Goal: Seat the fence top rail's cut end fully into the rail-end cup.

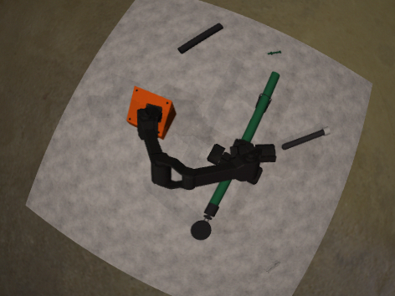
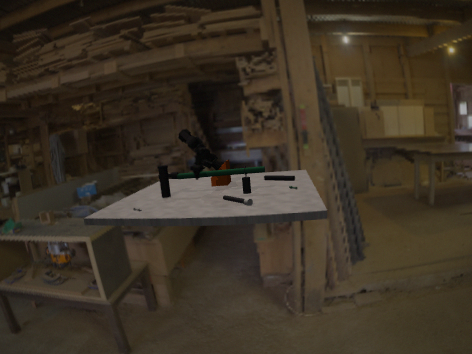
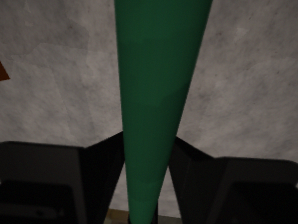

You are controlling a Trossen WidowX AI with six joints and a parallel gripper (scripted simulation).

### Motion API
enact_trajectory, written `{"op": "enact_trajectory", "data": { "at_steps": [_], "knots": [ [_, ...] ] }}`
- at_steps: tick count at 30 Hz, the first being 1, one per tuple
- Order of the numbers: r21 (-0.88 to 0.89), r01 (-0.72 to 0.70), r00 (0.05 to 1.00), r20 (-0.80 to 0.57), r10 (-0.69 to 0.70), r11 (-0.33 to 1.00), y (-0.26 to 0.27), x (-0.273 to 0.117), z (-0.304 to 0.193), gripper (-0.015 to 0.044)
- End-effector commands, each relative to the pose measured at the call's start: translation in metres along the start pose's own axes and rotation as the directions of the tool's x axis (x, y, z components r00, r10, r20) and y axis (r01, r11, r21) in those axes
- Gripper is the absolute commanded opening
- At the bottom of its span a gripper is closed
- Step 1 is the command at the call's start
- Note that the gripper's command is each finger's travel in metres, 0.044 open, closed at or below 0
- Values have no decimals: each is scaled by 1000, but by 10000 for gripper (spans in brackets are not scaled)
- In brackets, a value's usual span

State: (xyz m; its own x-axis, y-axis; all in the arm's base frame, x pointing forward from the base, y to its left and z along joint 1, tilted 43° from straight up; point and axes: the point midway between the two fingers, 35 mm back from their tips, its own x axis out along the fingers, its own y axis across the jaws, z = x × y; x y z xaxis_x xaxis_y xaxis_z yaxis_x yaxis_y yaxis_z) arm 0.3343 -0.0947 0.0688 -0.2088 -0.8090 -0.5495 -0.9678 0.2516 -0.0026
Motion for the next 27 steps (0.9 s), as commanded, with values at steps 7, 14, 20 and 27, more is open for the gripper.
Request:
{"op": "enact_trajectory", "data": {
  "at_steps": [7,14,20,27],
  "knots": [
    [4,11,1000,-7,-11,1000,-2,-3,-8,0],
    [4,11,1000,-7,-11,1000,-3,-4,-11,0],
    [4,11,1000,-8,-11,1000,-3,-5,-13,0],
    [4,11,1000,-8,-11,1000,-4,-6,-15,0]
  ]
}}
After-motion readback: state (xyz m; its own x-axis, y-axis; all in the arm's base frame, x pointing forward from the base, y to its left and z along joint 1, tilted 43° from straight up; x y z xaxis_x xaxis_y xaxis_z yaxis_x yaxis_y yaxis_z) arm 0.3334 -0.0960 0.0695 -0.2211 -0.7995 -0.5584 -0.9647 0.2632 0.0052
